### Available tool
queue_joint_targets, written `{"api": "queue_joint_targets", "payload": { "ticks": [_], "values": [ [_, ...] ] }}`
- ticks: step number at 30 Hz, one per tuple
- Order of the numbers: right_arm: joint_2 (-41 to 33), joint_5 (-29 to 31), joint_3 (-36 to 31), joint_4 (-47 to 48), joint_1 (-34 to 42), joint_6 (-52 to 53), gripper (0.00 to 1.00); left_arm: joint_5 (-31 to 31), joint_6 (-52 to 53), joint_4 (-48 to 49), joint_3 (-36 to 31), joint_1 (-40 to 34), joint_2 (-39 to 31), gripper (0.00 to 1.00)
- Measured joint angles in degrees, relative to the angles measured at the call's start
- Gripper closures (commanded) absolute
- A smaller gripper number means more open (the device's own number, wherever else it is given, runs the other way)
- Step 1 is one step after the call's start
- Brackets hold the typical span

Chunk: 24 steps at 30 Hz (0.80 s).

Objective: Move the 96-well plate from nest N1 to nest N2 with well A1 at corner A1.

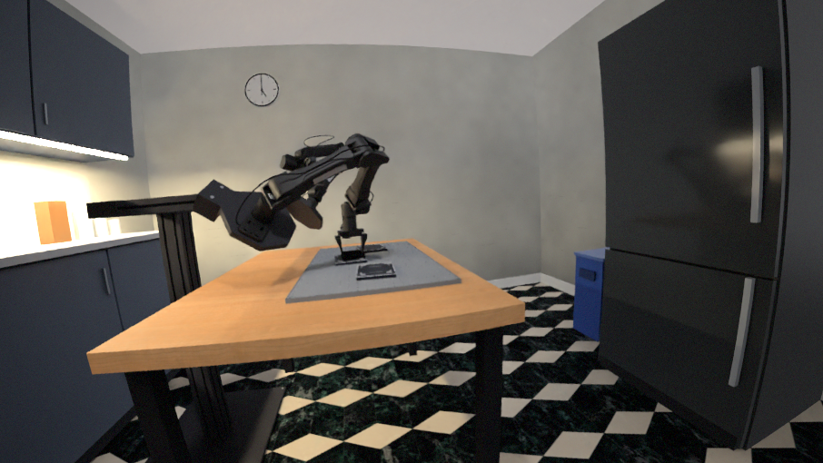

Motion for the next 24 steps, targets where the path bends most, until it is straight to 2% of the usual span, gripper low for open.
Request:
{"api": "queue_joint_targets", "payload": {
  "ticks": [24],
  "values": [
    [0.0, -0.2, 1.1, -4.0, 0.0, 1.7, 0.22, 0.0, 0.0, 0.0, 0.0, 0.0, 0.0, 0.0]
  ]
}}
